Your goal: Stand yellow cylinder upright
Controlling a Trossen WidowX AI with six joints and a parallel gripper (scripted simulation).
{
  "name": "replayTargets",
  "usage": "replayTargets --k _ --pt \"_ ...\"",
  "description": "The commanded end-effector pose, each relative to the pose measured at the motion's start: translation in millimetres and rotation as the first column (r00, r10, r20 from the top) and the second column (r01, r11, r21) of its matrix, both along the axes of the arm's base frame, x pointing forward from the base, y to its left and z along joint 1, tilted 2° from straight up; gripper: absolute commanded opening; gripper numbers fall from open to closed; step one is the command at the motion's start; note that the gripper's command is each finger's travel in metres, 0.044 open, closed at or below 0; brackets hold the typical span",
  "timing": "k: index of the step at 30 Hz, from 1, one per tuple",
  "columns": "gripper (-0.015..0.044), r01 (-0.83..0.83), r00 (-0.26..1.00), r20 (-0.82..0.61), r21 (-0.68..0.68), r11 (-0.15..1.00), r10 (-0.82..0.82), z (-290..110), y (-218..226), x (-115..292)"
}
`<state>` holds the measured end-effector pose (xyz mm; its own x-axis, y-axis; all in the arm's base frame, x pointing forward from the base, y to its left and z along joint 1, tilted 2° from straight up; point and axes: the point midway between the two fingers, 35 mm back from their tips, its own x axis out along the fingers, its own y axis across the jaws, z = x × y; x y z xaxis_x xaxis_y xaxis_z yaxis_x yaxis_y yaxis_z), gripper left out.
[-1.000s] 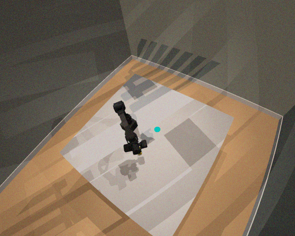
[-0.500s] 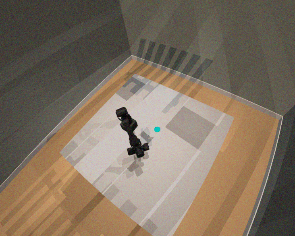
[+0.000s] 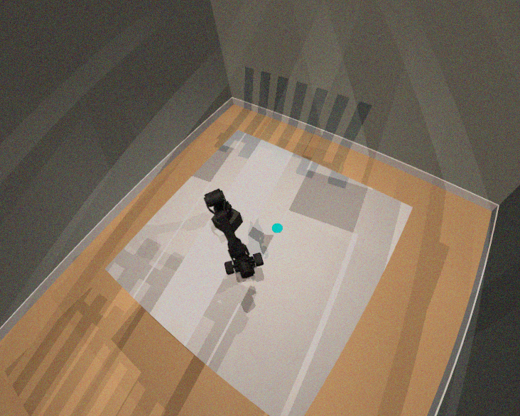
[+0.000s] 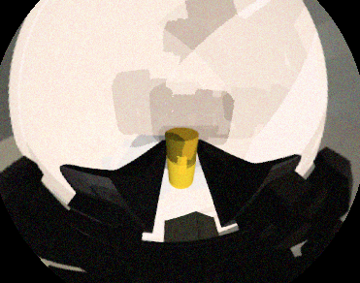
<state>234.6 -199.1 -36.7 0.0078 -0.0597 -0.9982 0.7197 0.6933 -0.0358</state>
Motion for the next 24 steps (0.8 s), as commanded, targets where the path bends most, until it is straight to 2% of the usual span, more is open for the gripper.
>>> replayTargets --k 1,24 --pt "0.0105 -0.004 1.000 0.003 0.001 1.000 0.004 0.1 0.1 0.6" --pt "0.0105 -0.004 1.000 0.004 0.001 1.000 0.004 69.7 0.6 4.4"
